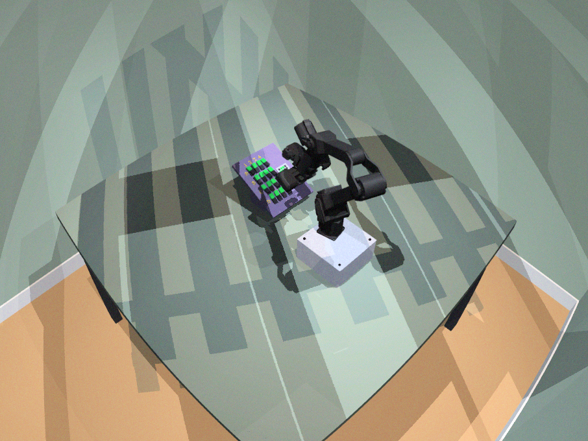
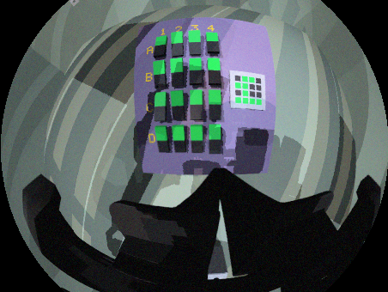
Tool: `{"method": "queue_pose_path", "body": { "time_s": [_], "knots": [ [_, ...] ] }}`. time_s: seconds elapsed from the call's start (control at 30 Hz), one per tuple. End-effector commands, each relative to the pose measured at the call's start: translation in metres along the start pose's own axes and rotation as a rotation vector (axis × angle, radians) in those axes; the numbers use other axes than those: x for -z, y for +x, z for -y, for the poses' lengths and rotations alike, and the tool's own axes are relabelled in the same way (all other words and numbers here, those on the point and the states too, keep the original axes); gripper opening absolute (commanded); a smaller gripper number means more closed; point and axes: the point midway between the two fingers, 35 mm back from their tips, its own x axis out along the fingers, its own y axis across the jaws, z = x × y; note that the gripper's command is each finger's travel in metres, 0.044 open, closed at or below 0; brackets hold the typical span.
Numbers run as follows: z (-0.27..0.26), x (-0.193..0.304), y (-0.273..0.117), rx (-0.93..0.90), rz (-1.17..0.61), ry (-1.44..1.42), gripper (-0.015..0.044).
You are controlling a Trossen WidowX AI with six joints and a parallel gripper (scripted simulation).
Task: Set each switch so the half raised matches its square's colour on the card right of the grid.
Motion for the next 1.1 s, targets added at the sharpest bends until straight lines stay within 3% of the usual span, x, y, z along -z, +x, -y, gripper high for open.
{"method": "queue_pose_path", "body": {
  "time_s": [0.0,0.33,1.07],
  "knots": [
    [0.002,0.0,0.016,-0.01,0.01,-0.011,0.0],
    [0.001,0.001,0.043,-0.01,0.023,-0.011,0.0],
    [0.001,0.001,0.058,-0.01,0.024,-0.011,0.0]
  ]
}}
